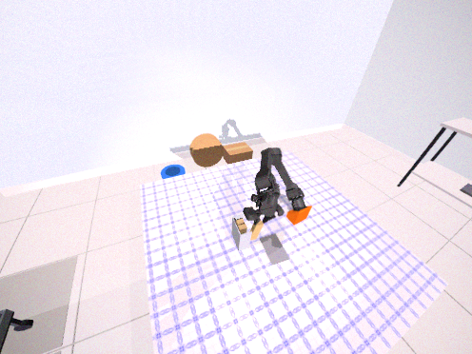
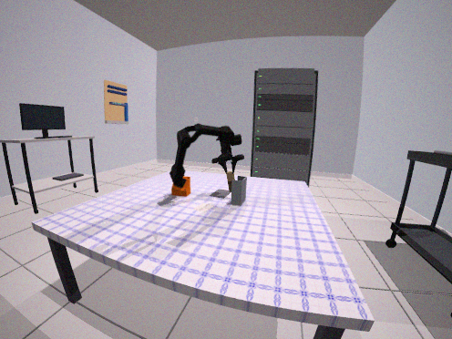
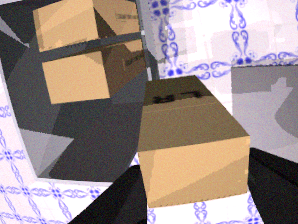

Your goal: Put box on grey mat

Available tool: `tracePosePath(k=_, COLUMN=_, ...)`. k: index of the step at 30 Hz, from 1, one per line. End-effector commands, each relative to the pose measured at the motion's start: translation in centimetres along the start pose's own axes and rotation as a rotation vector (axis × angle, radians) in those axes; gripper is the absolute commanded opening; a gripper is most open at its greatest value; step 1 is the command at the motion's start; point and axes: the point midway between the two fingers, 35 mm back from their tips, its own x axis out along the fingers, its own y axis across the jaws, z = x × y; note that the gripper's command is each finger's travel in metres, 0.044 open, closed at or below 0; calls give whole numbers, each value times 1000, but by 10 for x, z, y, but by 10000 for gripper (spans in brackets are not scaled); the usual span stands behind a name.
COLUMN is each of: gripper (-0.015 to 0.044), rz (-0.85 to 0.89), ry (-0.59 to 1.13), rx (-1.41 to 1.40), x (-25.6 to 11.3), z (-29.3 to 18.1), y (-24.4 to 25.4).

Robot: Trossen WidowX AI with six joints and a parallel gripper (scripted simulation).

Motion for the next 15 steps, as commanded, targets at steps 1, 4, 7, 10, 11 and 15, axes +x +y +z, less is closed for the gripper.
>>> tracePosePath(k=1, gripper=151, rz=1, ry=-5, rx=-4, x=3, z=-1, y=8)
tracePosePath(k=4, gripper=151, rz=1, ry=-5, rx=-4, x=3, z=-1, y=13)
tracePosePath(k=7, gripper=151, rz=1, ry=-5, rx=-4, x=4, z=-1, y=18)
tracePosePath(k=10, gripper=151, rz=0, ry=-5, rx=-4, x=5, z=-1, y=23)
tracePosePath(k=11, gripper=151, rz=0, ry=-5, rx=-4, x=6, z=0, y=24)
tracePosePath(k=15, gripper=151, rz=0, ry=-6, rx=-3, x=7, z=0, y=30)
